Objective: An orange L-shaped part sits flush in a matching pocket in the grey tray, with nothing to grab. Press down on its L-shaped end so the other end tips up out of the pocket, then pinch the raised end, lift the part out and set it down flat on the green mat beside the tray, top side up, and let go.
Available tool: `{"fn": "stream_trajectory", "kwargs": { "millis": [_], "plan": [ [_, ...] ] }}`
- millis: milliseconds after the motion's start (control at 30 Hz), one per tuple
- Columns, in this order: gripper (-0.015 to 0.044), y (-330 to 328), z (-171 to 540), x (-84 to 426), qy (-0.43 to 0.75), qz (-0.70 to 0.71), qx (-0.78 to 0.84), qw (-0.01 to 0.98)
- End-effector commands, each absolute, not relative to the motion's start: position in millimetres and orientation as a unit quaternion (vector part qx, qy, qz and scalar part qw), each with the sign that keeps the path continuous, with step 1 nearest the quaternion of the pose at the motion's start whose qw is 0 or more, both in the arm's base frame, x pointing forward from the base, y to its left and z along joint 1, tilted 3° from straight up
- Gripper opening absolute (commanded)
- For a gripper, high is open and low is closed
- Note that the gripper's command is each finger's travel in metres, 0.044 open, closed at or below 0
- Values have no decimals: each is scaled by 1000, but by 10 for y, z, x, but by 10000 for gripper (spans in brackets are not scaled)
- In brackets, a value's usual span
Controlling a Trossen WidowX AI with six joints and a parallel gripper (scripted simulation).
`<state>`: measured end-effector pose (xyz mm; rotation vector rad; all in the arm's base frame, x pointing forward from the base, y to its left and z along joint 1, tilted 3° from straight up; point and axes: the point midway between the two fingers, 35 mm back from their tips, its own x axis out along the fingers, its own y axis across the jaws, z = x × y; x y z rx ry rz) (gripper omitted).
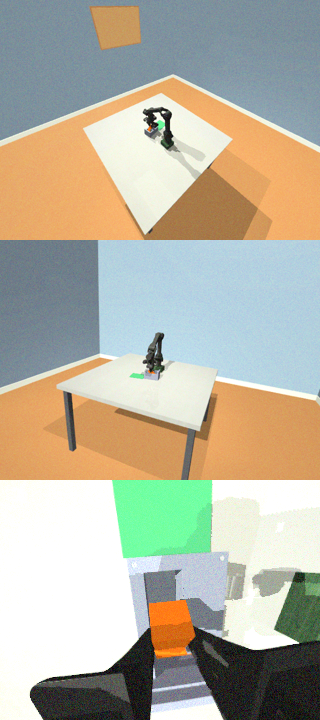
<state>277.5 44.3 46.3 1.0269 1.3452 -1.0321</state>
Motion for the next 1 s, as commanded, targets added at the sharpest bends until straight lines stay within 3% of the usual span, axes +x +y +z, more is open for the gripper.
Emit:
{"fn": "stream_trajectory", "kwargs": {
  "millis": [0,967],
  "plan": [
    [0,443,530,2787,566,-435,435,548],
    [0,434,994,2793,566,-437,435,548]
  ]
}}
